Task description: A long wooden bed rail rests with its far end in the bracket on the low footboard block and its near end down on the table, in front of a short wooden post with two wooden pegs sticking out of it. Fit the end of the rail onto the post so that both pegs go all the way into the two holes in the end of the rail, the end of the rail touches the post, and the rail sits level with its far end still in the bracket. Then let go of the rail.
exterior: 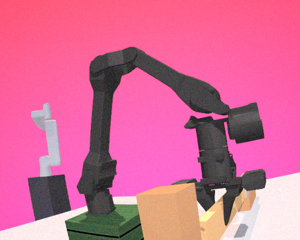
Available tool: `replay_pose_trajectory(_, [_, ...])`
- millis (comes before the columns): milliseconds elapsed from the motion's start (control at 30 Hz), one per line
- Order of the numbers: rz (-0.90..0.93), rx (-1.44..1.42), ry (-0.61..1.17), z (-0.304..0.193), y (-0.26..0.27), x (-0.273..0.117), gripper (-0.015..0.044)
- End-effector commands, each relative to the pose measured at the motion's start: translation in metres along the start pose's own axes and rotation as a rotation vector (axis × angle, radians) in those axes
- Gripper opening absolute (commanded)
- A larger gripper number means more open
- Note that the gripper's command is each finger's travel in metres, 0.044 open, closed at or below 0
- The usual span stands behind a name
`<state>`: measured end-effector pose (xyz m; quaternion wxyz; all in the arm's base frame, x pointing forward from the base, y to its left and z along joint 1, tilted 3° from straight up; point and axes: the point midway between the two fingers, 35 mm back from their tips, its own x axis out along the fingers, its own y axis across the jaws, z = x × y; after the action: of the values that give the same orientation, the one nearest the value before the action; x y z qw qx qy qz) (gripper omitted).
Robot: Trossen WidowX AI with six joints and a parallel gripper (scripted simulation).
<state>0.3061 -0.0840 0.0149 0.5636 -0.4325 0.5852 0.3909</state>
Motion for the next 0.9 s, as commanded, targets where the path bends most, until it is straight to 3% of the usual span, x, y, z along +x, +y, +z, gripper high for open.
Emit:
replay_pose_trajectory(0, [-0.013, 0.002, -0.004, 0.0007, -0.0014, -0.0035, 0.0000])
replay_pose_trajectory(867, [-0.013, 0.002, -0.004, 0.0007, 0.0003, -0.0031, 0.0000])
